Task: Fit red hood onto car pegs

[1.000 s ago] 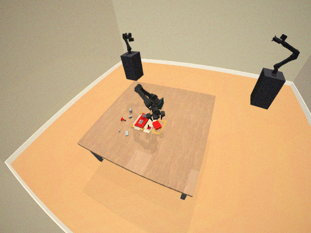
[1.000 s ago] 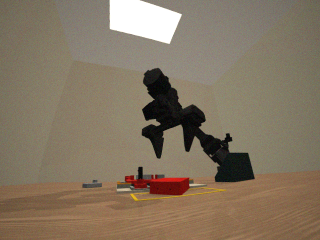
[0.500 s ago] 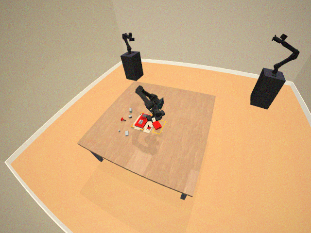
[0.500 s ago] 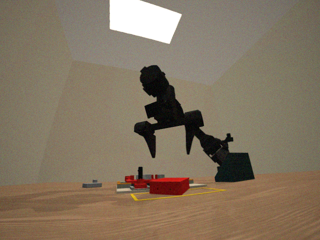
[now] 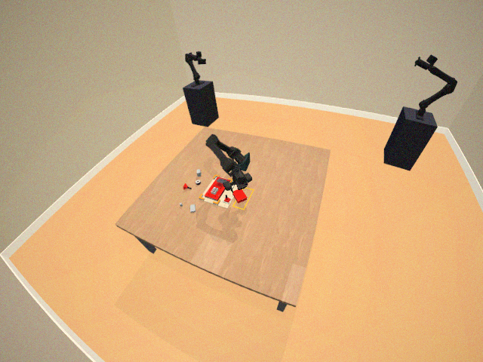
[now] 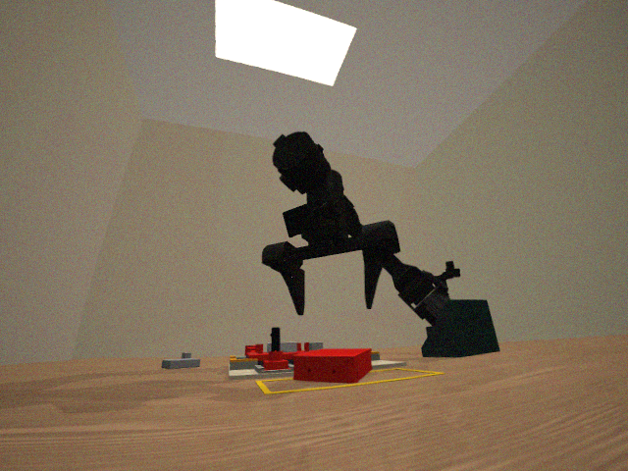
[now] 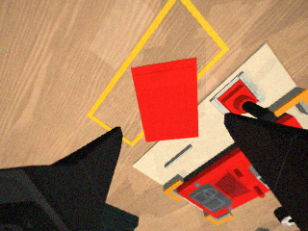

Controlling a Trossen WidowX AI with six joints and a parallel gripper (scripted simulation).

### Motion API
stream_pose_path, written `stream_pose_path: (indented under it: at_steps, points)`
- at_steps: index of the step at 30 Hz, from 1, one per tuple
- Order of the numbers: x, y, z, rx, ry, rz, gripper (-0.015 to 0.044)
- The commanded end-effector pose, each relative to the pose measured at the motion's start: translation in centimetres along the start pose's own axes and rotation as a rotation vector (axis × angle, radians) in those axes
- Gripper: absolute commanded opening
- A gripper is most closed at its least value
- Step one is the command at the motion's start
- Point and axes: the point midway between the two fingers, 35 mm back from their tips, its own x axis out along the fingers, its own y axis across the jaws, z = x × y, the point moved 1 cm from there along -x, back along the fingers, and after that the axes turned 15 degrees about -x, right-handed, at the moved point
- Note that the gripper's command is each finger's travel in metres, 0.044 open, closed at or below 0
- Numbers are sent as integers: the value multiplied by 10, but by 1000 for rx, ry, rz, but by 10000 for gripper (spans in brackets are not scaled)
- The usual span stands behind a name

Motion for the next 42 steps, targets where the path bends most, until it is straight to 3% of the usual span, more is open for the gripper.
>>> stream_pose_path:
  at_steps: [1, 42]
  points:
    - [3, 0, 0, -6, 2, -3, 440]
    - [26, -1, 0, -6, 2, -3, 440]
